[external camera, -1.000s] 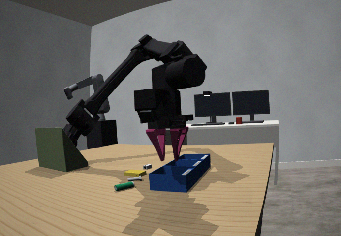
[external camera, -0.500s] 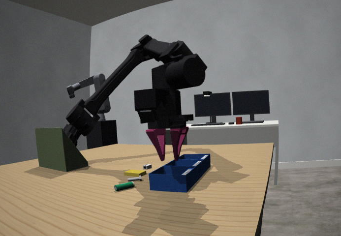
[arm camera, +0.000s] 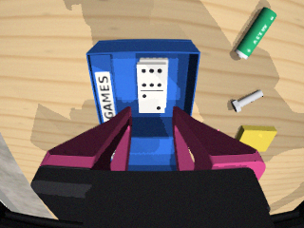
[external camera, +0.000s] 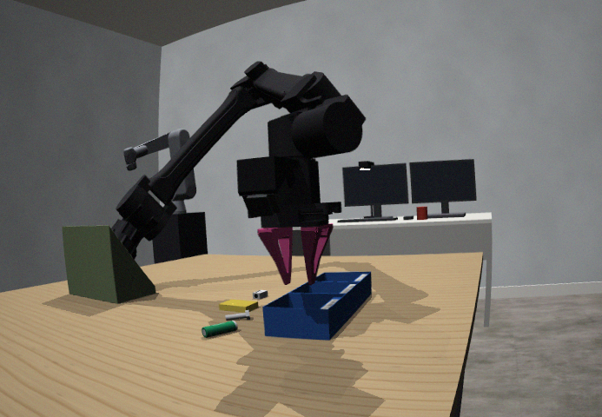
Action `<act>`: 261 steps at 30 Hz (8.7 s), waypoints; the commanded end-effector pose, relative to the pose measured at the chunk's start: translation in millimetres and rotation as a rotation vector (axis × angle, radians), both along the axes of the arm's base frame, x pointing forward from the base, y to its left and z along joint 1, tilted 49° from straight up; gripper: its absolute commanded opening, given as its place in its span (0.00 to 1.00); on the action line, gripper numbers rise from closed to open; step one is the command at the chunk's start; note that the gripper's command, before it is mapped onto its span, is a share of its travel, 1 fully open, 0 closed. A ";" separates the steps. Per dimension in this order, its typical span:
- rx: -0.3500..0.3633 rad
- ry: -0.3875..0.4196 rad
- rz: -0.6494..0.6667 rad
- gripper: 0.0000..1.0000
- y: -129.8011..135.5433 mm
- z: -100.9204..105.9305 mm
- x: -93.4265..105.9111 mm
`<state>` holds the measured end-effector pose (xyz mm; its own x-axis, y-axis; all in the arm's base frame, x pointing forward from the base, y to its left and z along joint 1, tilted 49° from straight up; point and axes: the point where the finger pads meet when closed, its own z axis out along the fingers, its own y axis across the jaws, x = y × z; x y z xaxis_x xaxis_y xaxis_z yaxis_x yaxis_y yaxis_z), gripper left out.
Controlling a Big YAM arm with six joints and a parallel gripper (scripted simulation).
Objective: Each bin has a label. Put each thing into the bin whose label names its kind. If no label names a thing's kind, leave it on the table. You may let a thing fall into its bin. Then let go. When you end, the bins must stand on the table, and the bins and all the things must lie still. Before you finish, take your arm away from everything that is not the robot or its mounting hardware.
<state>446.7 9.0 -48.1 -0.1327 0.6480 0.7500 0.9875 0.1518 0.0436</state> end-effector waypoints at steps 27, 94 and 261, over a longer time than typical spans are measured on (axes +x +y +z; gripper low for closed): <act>-0.007 -0.017 -0.001 0.31 1.2 17.6 6.6; -0.048 0.303 -0.304 0.28 -68.1 -29.0 -73.2; -0.044 0.304 -0.301 0.09 -55.1 -30.1 -79.2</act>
